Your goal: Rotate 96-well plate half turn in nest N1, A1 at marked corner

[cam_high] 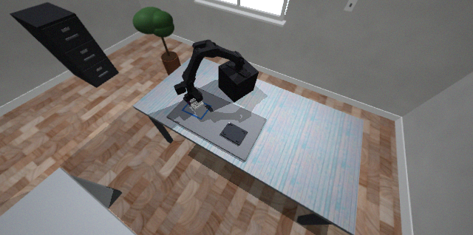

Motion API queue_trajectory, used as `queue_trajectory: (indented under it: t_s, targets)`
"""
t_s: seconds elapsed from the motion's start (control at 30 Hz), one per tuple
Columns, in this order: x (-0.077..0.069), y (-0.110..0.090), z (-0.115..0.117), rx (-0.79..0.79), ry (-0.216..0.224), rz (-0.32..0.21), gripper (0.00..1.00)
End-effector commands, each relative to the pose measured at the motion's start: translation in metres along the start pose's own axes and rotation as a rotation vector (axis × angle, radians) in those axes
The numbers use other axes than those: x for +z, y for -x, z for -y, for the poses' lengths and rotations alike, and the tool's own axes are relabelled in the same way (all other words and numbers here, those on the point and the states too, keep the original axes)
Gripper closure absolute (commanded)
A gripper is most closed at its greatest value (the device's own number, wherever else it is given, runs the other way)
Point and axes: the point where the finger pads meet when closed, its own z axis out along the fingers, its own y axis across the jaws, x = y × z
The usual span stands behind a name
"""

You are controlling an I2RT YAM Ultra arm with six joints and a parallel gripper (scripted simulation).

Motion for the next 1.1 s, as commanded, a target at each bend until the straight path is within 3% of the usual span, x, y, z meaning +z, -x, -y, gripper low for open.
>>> queue_trajectory:
  t_s: [0.0,0.47,0.7,1.07]
  targets:
    - [-0.0044,0.0002,0.0007,-0.003,0.001,0.004,1.0]
    - [-0.0044,0.0002,0.0007,-0.003,0.001,0.004,1.0]
    - [-0.0044,0.0002,0.0007,0.23,0.001,0.003,1.0]
    - [-0.0044,0.0002,0.0007,0.233,0.001,0.003,1.0]
